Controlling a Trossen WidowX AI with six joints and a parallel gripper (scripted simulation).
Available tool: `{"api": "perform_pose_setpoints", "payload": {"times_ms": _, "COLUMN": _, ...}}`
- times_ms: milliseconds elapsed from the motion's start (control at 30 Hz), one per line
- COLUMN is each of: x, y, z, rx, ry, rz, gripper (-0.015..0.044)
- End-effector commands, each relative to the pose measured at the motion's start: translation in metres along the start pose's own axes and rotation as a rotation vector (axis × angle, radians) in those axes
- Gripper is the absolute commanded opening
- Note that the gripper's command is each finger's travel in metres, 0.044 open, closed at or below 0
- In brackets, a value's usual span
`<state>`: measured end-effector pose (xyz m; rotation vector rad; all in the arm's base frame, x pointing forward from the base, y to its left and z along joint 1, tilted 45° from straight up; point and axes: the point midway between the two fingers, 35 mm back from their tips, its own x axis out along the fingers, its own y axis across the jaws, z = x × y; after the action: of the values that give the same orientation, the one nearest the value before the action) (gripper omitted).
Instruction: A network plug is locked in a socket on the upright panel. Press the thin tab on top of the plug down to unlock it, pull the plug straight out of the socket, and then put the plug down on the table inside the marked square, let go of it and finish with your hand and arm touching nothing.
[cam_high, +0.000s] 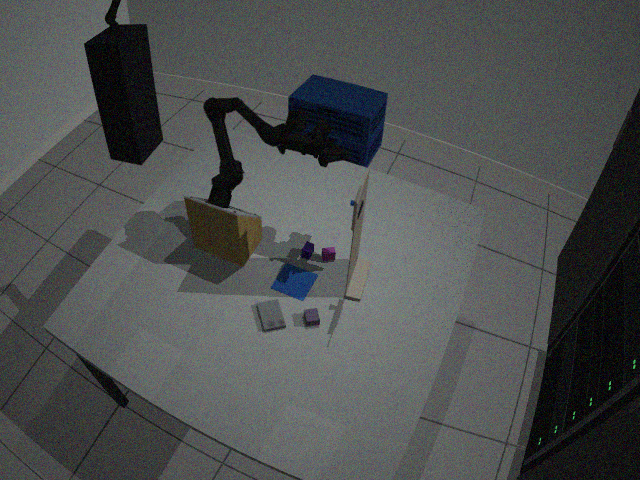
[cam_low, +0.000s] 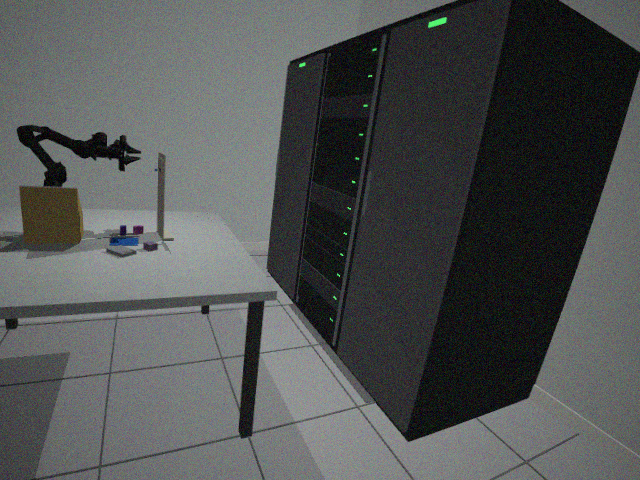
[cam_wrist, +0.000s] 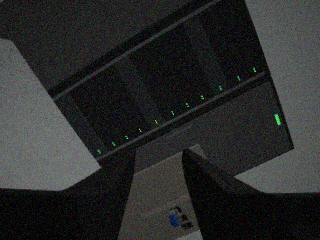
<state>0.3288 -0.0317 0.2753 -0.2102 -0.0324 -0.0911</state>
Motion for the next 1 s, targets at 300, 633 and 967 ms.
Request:
{"api": "perform_pose_setpoints", "payload": {"times_ms": 300, "x": -0.013, "y": -0.02, "z": -0.085, "rx": -0.3, "ry": 0.095, "rz": -0.051, "gripper": 0.0156}}
{"api": "perform_pose_setpoints", "payload": {"times_ms": 633, "x": -0.042, "y": -0.032, "z": -0.139, "rx": -0.517, "ry": 0.176, "rz": -0.075, "gripper": 0.0156}}
{"api": "perform_pose_setpoints", "payload": {"times_ms": 967, "x": -0.046, "y": -0.034, "z": -0.15, "rx": -0.57, "ry": 0.197, "rz": -0.079, "gripper": 0.0156}}
